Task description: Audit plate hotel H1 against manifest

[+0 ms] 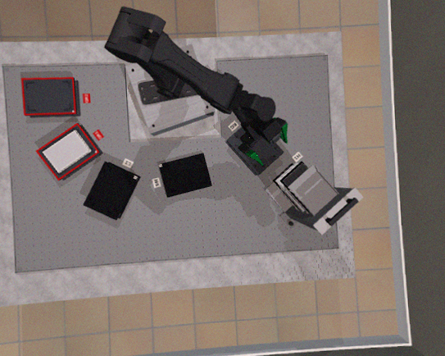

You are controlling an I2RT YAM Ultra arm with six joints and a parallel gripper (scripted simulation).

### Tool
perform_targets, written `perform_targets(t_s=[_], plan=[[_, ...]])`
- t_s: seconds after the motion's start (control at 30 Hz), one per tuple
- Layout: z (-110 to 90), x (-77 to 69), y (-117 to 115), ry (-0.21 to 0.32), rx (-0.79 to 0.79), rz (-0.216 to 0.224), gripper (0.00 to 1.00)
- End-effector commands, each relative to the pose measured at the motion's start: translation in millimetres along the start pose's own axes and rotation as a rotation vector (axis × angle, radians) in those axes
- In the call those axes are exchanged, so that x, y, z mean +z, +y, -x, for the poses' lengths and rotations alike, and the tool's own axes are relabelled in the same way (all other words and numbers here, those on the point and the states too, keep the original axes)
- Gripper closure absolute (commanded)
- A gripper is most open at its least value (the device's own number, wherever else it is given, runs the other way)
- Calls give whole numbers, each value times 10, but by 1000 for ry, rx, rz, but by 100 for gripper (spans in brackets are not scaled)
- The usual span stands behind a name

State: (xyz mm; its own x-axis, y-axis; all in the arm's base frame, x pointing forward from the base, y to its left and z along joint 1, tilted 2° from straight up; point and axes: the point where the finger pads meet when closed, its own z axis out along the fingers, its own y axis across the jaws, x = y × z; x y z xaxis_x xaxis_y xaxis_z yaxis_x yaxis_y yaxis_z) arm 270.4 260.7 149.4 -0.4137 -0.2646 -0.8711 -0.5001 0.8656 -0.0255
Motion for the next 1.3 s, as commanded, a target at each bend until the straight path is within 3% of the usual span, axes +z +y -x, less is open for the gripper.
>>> perform_targets(t_s=[0.0, 1.27], plan=[[171, 13, 17, -41, 12, 7, 0], [407, 385, 16, -42, 12, 7, 0]])
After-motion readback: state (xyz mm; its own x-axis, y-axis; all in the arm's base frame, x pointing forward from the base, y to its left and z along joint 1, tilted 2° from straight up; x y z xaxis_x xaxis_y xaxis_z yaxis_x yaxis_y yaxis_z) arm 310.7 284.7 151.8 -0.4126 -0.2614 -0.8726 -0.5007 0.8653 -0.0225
